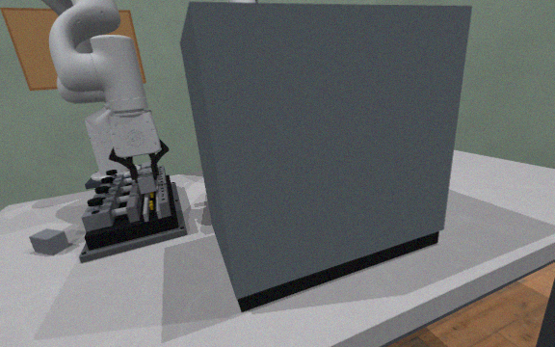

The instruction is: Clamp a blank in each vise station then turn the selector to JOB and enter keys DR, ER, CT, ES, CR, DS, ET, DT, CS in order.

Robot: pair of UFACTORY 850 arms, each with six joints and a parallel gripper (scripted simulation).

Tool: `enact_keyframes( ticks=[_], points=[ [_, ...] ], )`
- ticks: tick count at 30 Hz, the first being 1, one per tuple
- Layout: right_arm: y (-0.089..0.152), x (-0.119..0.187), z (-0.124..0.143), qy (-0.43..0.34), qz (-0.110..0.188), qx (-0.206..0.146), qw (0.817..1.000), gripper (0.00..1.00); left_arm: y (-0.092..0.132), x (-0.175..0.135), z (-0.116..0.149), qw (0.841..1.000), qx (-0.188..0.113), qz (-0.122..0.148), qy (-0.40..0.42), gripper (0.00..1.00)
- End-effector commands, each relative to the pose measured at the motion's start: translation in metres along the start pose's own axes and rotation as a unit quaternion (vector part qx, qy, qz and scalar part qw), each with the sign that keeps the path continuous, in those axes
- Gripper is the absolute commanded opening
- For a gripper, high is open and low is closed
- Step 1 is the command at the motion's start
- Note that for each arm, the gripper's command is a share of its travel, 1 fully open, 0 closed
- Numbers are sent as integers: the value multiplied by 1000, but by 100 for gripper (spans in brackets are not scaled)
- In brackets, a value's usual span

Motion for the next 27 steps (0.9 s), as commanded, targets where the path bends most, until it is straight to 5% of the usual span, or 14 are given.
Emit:
enact_keyframes(
  ticks=[1, 27],
  points=[
    [1, 0, 1, 0, 1, -1, 1000, 0, 1, 1, 0, 1000, 0, 1, 0, 100],
    [-5, 0, 1, 0, 1, -1, 1000, 0, 1, 1, 0, 1000, 0, 1, 0, 100]
  ],
)
Point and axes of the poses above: on each arm, the point where the finger pads meet when closed, its own y axis back along the fingers, its own x axis across the jaws, z = x × y, the point moved 1 cm from there along y, back along the fingers, and after that the axes turned 13 degrees about -y, right-handed, at the moved point
